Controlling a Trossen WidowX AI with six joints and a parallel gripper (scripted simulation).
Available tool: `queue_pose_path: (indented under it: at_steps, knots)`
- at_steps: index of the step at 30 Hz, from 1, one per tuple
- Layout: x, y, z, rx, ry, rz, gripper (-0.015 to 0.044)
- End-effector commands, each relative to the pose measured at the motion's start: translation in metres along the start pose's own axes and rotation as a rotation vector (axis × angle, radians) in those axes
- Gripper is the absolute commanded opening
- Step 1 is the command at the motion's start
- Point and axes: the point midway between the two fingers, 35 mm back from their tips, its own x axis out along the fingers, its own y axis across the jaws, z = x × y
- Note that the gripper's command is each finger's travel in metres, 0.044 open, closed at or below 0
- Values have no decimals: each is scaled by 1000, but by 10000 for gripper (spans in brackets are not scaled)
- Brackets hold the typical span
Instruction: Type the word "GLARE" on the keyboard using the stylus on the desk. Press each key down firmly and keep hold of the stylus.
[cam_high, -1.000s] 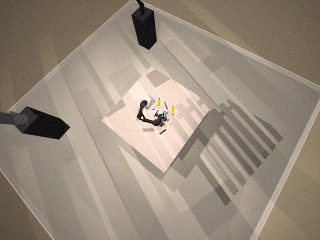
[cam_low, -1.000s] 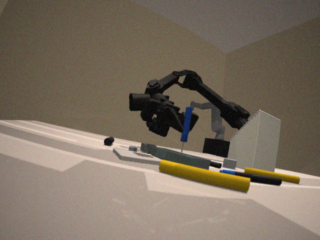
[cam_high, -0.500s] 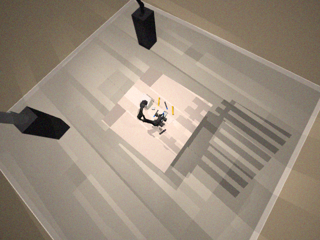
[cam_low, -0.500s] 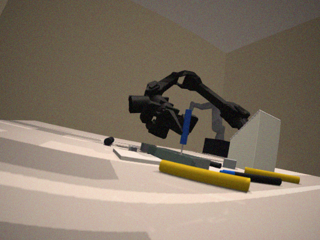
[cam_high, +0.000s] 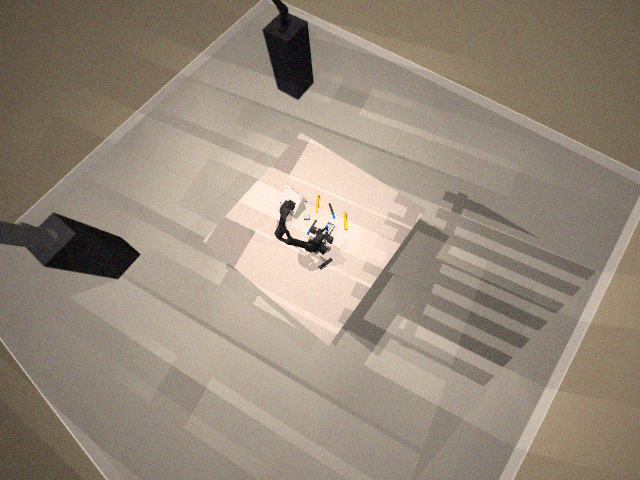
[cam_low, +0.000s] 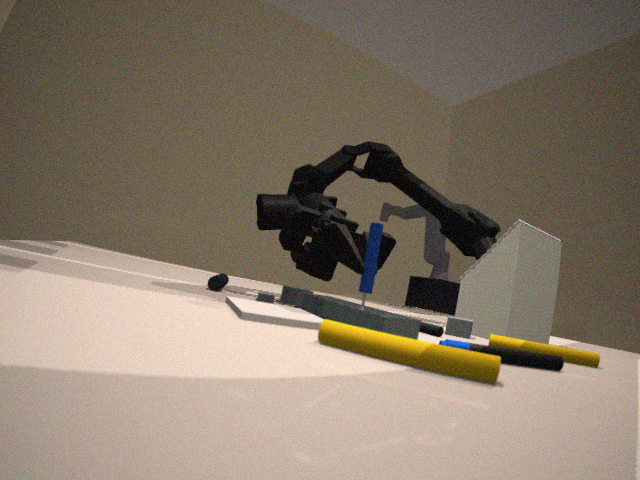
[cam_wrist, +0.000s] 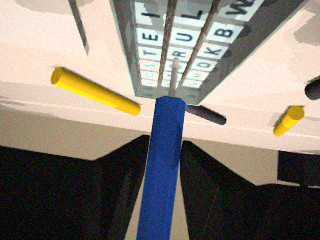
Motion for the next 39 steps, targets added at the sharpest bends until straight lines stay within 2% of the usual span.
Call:
queue_pose_path:
  at_steps: [1,21,30,36,39]
  knots:
    - [1,1,3,-5,-5,2,81]
    - [2,1,5,-5,-5,1,81]
    - [-16,1,-27,-5,-3,2,81]
    - [-16,2,-26,-16,-9,7,85]
    - [-16,2,-26,-16,-9,7,65]
